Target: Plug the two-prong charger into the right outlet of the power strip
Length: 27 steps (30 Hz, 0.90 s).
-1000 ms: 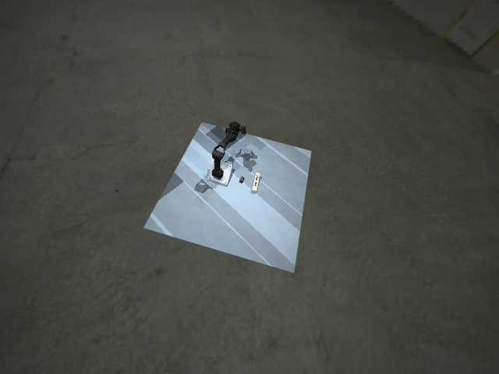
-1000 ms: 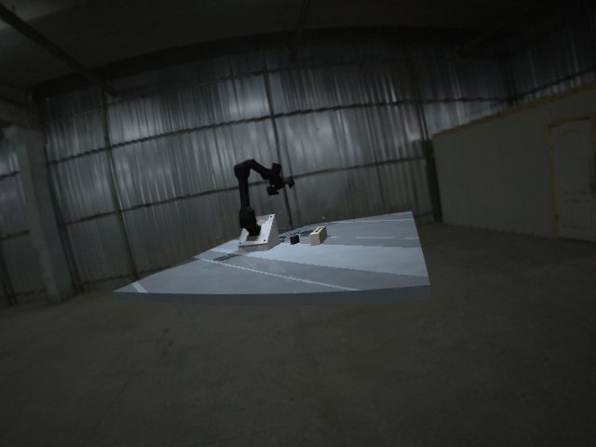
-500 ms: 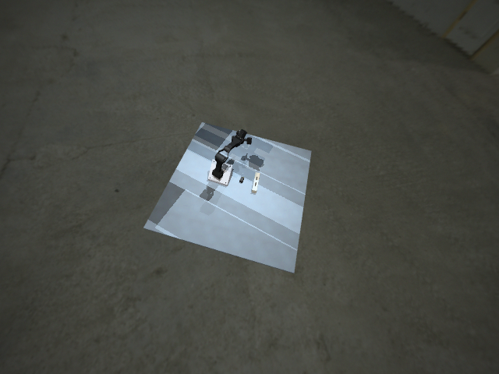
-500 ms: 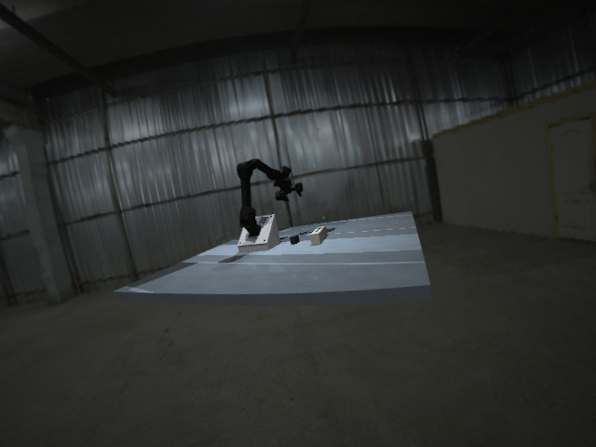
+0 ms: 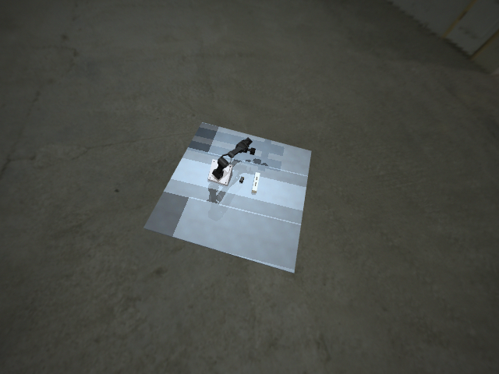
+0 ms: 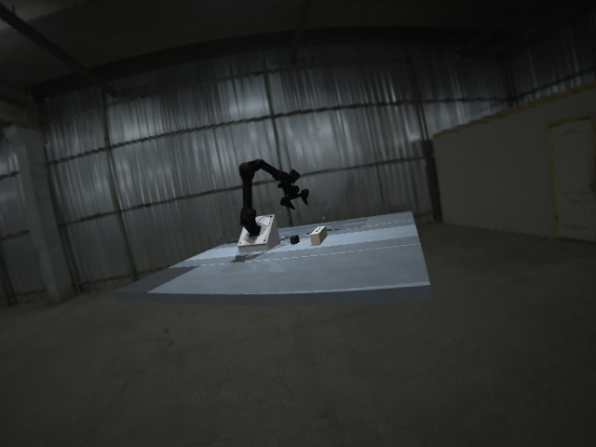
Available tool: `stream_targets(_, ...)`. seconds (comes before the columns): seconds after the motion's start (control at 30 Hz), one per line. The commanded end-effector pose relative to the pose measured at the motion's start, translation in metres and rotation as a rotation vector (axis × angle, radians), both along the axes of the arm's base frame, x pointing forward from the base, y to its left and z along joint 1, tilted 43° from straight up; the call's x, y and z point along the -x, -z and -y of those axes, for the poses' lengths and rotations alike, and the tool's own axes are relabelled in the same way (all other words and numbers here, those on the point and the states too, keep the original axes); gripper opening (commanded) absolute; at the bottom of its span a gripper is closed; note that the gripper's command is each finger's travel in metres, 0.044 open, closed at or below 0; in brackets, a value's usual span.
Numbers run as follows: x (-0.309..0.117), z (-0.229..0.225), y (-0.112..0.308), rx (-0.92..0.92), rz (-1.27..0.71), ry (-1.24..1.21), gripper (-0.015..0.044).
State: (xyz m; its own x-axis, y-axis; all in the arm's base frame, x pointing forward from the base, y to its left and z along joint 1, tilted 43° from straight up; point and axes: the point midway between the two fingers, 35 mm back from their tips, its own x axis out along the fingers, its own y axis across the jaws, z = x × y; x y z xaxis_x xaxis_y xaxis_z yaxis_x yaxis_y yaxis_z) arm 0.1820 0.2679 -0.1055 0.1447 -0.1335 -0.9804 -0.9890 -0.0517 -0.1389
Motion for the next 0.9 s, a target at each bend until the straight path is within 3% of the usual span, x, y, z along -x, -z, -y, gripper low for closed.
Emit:
stream_targets(0.0, -0.013, 0.028, -0.007, 0.078, 0.014, 0.026, 0.044)
stream_targets(0.87, -0.041, 0.184, -0.057, 0.518, -0.032, 0.15, 0.044)
